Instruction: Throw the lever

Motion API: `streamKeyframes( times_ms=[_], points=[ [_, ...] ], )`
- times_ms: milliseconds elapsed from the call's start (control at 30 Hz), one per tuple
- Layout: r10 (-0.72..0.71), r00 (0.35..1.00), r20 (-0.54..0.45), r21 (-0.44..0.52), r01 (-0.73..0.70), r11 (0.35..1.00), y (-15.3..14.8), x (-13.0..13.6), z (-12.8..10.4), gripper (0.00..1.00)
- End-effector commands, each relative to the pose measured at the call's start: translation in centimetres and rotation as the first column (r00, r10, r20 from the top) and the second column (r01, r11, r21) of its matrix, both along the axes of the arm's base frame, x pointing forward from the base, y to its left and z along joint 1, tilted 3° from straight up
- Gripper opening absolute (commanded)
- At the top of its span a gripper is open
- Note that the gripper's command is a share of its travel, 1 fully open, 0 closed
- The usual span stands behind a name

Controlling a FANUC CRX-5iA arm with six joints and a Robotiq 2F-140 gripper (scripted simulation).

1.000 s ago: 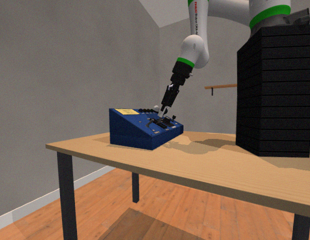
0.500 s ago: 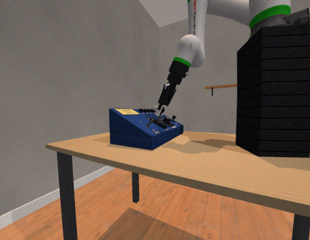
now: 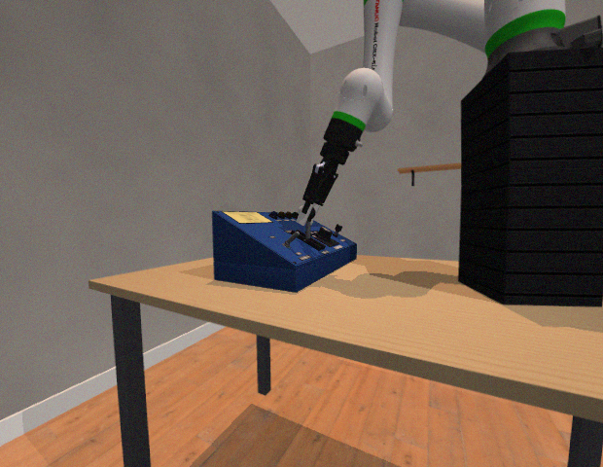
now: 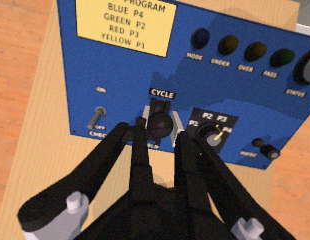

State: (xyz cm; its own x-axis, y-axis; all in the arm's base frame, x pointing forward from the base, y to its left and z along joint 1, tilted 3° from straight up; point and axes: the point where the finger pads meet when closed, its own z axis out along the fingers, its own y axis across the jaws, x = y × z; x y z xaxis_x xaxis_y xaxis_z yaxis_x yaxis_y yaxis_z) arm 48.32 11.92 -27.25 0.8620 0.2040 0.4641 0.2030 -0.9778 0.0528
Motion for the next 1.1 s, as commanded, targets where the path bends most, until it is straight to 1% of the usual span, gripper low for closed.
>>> streamKeyframes(
  times_ms=[0,1033,1067],
  points=[
    [0.000,1.000,-0.001,0.000,0.000,1.000,0.01,0.01,-0.01,0.00],
    [0.000,1.000,-0.001,0.000,0.000,1.000,0.11,0.46,0.02,0.00],
    [0.000,1.000,-0.001,0.000,0.000,1.000,0.11,0.46,0.02,0.44]
  ],
)
